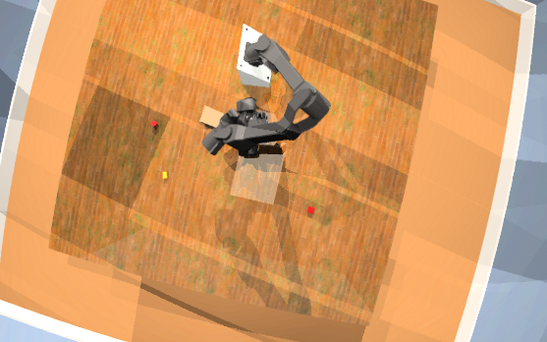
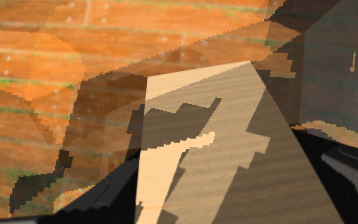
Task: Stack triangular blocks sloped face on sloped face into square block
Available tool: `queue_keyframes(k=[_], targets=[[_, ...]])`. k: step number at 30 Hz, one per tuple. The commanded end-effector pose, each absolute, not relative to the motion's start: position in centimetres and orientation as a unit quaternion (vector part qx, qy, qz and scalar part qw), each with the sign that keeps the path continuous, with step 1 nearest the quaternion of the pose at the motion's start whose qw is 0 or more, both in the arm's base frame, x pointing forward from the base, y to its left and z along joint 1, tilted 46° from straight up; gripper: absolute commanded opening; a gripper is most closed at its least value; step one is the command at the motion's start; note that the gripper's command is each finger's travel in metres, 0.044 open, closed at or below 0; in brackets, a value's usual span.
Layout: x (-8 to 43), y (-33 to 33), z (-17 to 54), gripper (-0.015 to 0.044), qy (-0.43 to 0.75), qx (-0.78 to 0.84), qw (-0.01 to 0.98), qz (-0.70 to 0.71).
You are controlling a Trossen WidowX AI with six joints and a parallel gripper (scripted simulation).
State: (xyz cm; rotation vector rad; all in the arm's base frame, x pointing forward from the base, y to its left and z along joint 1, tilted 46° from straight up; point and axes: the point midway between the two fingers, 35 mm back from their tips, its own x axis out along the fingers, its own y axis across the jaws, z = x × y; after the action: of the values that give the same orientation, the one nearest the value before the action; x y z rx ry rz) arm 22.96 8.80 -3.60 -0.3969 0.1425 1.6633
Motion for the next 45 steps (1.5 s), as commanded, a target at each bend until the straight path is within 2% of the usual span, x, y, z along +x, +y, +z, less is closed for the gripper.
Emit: queue_keyframes(k=[1,2,25,45], targets=[[23.0,8.6,-3.4,0.0026,0.062,-0.177,0.654,0.733],[23.0,8.6,-3.4,0.0000,0.062,-0.177,0.654,0.733],[22.4,9.2,0.2,0.0000,0.240,-0.364,0.611,0.661],[21.7,11.5,3.1,0.0000,0.395,-0.526,0.526,0.539]])
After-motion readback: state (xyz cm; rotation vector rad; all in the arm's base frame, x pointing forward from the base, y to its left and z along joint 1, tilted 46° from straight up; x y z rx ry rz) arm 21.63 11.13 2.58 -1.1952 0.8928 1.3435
